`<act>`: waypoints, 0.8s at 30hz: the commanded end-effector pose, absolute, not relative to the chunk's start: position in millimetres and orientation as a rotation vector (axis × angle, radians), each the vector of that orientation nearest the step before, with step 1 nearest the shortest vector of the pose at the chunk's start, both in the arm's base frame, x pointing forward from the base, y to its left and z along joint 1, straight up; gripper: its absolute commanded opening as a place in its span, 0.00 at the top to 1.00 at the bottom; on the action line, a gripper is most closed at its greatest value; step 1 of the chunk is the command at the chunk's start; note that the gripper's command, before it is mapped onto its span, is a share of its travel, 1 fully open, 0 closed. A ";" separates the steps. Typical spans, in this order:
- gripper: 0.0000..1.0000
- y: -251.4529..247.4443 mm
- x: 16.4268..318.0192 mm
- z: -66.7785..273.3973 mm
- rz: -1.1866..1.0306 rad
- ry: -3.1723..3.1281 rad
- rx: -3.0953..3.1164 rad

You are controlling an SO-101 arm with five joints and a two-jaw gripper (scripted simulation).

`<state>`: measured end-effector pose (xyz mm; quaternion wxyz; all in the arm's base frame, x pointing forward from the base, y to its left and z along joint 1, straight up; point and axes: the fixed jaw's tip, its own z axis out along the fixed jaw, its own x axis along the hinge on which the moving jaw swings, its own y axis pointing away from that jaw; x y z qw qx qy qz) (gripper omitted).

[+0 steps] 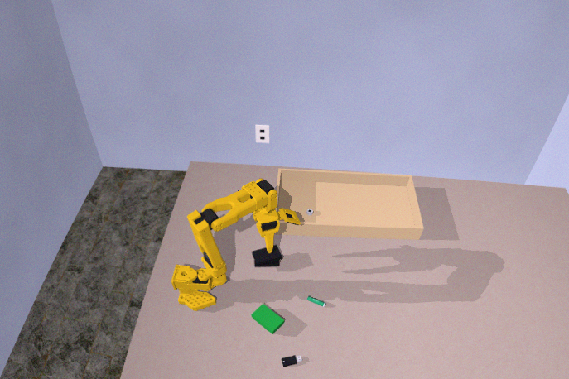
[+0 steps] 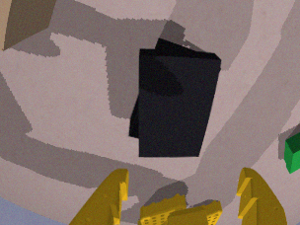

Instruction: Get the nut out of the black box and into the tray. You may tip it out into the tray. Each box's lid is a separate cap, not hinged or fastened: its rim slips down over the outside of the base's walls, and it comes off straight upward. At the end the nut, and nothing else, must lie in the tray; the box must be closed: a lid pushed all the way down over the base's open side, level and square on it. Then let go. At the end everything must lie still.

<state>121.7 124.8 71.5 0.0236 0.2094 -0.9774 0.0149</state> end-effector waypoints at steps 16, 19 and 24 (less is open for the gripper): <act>0.71 129.1 123.4 76.1 0.000 -3.071 0.663; 0.71 129.1 123.5 75.6 0.000 -3.071 0.663; 0.71 129.4 123.8 72.7 0.000 -3.071 0.663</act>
